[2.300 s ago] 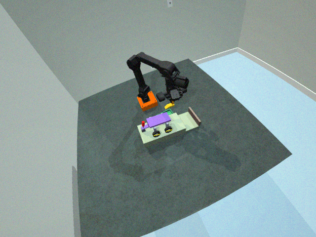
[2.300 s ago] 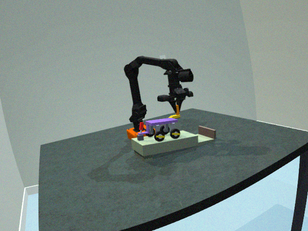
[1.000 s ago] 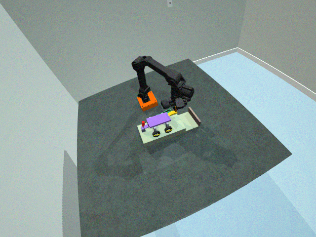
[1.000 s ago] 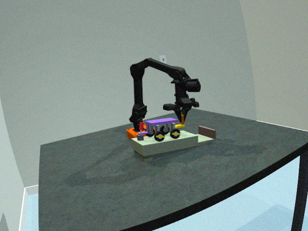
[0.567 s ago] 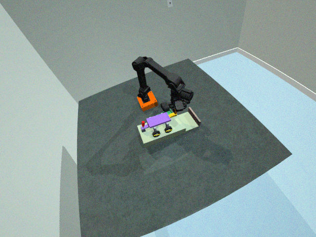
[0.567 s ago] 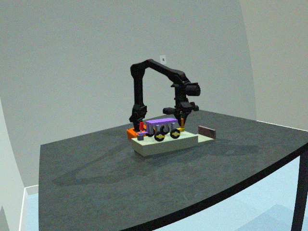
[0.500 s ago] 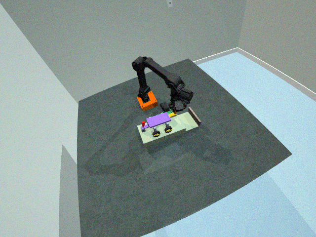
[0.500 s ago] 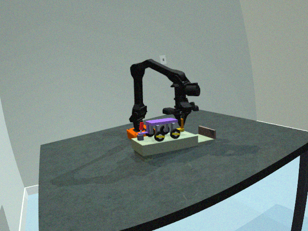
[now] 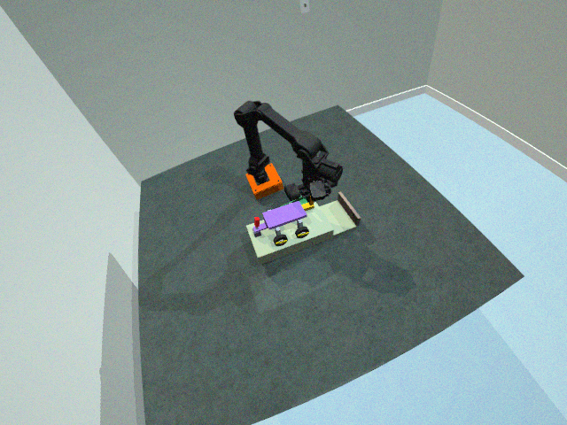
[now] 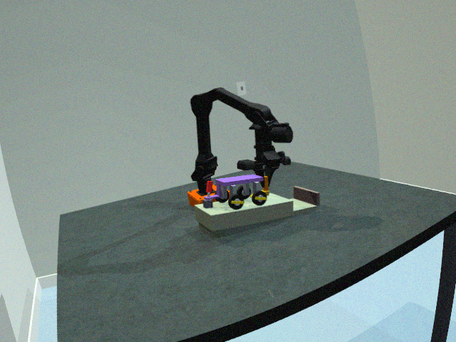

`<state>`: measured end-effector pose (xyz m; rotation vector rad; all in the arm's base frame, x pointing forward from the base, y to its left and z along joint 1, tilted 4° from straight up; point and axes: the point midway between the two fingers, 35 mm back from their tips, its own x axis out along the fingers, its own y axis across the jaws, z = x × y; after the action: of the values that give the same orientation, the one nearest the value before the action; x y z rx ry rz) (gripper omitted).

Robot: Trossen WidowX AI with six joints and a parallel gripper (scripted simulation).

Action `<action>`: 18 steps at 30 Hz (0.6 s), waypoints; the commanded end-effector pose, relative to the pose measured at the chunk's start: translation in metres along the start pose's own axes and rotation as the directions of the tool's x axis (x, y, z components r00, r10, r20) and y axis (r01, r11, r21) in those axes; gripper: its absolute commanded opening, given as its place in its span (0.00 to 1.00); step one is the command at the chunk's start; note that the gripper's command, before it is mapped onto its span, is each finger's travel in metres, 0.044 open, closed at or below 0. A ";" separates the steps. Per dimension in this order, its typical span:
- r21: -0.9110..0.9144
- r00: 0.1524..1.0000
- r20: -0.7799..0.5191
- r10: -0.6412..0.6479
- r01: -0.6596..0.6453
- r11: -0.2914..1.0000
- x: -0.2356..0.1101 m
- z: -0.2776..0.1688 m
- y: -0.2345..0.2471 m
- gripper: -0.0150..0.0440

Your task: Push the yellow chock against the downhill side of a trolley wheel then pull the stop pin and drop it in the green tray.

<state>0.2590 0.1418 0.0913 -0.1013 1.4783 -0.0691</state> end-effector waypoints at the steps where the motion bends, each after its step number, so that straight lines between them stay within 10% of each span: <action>1: -0.001 1.000 0.006 -0.004 0.004 1.000 0.000 0.000 -0.005 0.25; 18: -0.001 1.000 0.006 -0.006 0.006 1.000 0.000 -0.001 -0.020 0.25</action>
<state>0.2573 0.1265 0.0928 -0.1021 1.4779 -0.0699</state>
